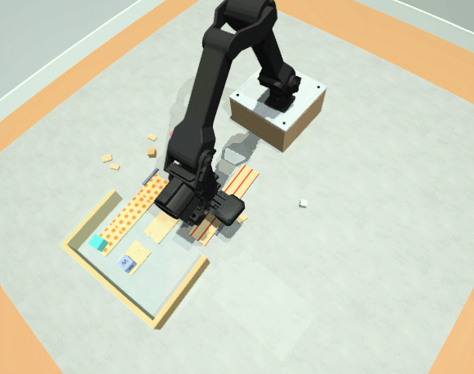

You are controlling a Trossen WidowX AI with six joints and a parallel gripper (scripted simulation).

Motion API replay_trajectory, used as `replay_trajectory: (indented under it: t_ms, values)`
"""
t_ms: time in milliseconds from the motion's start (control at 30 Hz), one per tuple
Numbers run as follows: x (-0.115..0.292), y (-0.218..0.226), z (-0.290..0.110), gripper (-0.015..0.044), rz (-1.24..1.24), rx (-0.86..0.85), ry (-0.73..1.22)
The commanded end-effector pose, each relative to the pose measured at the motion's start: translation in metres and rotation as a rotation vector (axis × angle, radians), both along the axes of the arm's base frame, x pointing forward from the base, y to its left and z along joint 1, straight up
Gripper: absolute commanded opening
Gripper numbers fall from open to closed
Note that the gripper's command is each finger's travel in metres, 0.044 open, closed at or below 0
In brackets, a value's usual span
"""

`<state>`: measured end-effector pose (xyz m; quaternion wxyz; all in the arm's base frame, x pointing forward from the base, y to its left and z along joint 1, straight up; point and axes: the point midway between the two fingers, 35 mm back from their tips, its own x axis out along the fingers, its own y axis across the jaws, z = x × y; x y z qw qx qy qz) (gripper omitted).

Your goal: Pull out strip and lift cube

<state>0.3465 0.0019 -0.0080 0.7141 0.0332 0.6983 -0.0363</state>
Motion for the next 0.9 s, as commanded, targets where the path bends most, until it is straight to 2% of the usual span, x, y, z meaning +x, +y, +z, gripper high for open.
replay_trajectory:
  t_ms: [0,300,400,567,867]
  values:
    - [-0.011,0.000,0.002,0.0000,0.005,0.004,-0.005]
    - [-0.041,0.000,0.000,0.0000,0.005,0.004,-0.003]
    - [-0.042,0.000,0.005,0.0000,0.003,0.005,-0.003]
    - [-0.043,0.000,0.035,0.0000,0.004,0.004,-0.003]
    - [-0.043,0.000,0.036,0.0000,0.005,0.004,-0.003]
